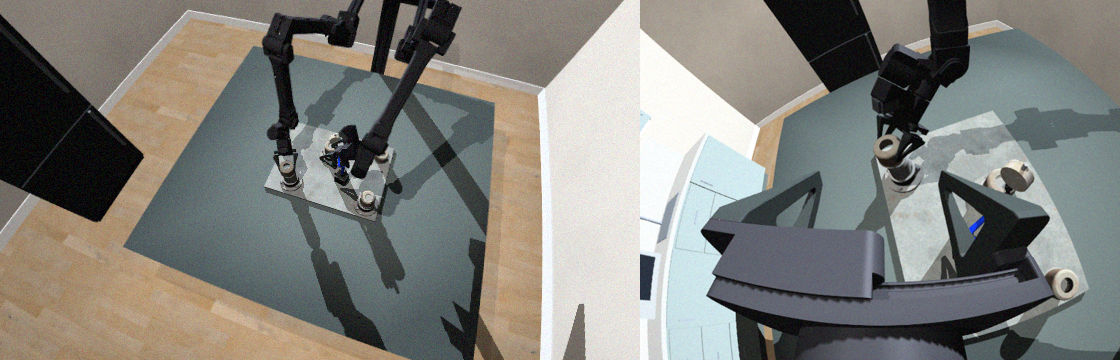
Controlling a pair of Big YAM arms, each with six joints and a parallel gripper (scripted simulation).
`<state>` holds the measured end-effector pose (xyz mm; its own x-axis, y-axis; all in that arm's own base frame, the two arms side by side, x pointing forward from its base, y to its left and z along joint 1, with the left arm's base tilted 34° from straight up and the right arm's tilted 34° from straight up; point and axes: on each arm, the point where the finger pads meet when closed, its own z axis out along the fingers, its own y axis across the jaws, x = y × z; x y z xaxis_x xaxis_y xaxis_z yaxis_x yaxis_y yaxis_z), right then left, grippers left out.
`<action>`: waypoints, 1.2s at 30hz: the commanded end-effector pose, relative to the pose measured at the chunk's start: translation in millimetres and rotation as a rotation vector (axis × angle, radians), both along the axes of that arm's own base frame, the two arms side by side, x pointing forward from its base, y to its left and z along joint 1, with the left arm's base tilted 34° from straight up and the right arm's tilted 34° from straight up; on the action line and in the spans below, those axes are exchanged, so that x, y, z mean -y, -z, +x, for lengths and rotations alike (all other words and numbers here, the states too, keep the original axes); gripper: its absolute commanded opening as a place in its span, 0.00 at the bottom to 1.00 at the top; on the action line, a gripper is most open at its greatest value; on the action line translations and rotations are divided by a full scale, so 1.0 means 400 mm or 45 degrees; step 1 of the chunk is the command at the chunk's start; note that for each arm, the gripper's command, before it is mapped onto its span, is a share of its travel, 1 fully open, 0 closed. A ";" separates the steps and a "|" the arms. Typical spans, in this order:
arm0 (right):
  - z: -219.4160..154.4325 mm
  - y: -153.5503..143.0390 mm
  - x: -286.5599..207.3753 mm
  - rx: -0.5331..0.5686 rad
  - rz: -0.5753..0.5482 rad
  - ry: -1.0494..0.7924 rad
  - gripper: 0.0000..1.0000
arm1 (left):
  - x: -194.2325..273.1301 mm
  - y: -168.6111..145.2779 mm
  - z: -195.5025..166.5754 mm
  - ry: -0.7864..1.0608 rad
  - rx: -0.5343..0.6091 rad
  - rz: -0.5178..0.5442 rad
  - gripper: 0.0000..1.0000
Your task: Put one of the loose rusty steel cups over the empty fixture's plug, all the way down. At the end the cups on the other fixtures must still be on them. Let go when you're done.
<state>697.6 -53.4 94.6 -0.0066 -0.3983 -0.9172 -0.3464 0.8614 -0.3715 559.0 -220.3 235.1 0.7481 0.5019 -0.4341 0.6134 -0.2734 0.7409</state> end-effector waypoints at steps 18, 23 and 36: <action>0.016 0.005 0.003 0.012 0.012 -0.001 0.67 | -0.009 -0.054 0.014 0.080 0.085 0.052 1.00; 0.021 0.029 0.012 0.006 0.014 0.005 0.67 | -0.009 -0.054 0.014 0.078 0.083 0.052 1.00; 0.065 0.084 0.019 0.043 -0.004 0.000 0.67 | -0.009 -0.054 0.014 0.076 0.079 0.050 1.00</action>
